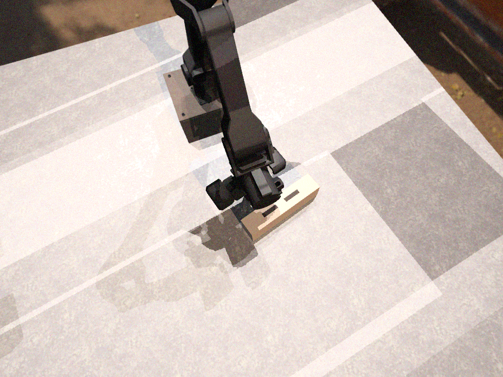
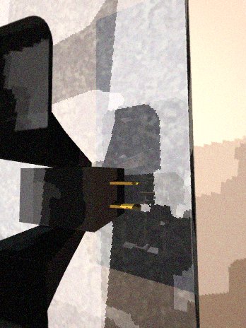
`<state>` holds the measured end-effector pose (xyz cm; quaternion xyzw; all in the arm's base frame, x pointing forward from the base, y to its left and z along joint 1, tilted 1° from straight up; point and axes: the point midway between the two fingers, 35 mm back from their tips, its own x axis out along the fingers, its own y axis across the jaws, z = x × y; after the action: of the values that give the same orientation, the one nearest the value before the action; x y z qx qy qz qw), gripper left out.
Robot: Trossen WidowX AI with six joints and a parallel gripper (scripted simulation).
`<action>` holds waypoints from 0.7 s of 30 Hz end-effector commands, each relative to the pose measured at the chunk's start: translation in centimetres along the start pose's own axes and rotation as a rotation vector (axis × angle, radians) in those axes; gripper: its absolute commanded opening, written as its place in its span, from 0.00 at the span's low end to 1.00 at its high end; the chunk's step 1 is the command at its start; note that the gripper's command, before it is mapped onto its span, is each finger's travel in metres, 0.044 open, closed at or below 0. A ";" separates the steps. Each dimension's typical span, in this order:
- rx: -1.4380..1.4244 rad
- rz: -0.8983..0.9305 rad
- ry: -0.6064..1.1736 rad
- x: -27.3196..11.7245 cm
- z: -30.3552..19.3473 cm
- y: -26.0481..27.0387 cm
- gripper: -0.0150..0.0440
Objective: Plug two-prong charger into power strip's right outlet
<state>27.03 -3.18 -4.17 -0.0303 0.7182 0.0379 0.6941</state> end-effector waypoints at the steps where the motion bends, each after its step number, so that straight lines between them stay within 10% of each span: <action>1: 0.002 0.002 -0.003 0.0 0.6 0.1 0.25; 21: -0.003 0.002 -0.004 0.0 1.7 0.4 0.25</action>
<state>28.60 -2.66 -4.22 -0.0331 0.7166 0.0408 0.6955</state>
